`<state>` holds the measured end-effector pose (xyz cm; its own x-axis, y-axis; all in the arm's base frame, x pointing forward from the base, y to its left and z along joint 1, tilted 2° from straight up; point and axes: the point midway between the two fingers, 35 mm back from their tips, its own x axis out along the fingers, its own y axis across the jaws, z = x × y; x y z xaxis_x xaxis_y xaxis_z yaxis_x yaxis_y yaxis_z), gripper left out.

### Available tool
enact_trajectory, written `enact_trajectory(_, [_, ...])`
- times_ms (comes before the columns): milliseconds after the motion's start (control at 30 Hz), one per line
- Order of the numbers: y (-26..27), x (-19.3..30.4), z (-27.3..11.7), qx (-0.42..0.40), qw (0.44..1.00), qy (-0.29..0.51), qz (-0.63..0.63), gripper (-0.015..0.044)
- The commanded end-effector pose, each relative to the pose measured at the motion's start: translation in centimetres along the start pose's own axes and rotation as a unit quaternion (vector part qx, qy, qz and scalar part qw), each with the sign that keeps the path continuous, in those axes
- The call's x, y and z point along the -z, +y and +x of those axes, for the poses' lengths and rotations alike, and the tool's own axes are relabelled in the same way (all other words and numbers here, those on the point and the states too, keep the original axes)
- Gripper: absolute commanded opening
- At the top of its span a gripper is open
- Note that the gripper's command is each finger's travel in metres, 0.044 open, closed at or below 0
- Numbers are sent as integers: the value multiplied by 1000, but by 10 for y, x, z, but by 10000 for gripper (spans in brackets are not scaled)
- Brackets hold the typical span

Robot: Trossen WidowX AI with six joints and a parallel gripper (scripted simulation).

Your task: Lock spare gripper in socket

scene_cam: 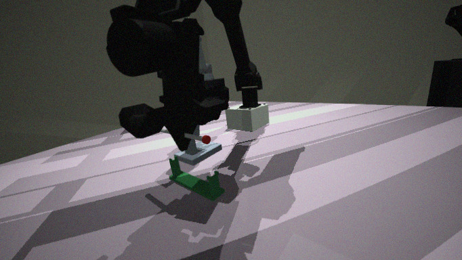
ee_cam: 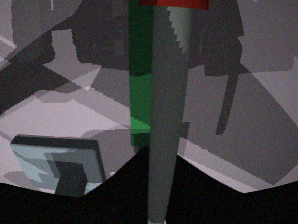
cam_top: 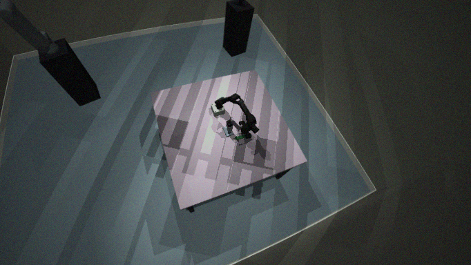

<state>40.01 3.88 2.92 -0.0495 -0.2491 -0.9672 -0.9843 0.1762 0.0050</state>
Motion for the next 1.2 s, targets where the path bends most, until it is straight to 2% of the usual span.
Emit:
enact_trajectory(0, [0, 0, 2, -1, 1000, 0, 0, 0])
enact_trajectory(300, [5, -1, -1, -1, 1000, 0, -1, 0])
enact_trajectory(1167, [85, -7, -23, -3, 1000, -1, -8, 0])
